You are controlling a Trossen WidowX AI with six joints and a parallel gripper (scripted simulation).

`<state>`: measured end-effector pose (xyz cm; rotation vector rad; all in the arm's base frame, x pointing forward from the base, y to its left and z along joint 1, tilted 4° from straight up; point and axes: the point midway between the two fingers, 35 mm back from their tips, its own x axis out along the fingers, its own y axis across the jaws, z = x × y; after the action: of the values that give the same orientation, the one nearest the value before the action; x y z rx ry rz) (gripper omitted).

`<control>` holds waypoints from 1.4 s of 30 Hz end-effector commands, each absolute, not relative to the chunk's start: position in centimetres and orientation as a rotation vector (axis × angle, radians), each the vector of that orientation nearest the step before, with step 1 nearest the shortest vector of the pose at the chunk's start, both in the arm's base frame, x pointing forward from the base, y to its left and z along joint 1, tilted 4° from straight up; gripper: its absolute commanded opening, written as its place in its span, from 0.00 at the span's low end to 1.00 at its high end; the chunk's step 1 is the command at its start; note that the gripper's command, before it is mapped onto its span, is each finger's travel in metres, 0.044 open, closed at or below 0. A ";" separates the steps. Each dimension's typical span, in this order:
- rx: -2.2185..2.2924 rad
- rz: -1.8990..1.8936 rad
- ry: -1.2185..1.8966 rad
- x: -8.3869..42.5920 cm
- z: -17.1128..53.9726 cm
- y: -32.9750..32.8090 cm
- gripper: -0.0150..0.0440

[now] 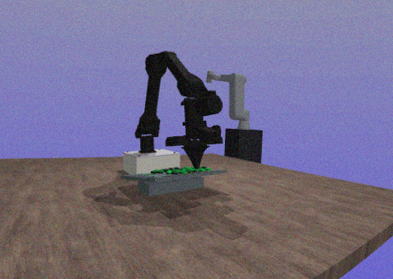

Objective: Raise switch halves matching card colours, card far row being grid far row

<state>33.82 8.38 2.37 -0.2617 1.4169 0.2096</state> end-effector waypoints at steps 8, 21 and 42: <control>-0.264 0.205 1.415 33.9 2.2 8.3 0.25; -0.260 0.209 1.392 30.8 8.5 8.8 0.25; -0.262 0.208 1.427 20.6 2.9 9.4 0.25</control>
<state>20.48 9.38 3.63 -0.2626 1.4265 0.2094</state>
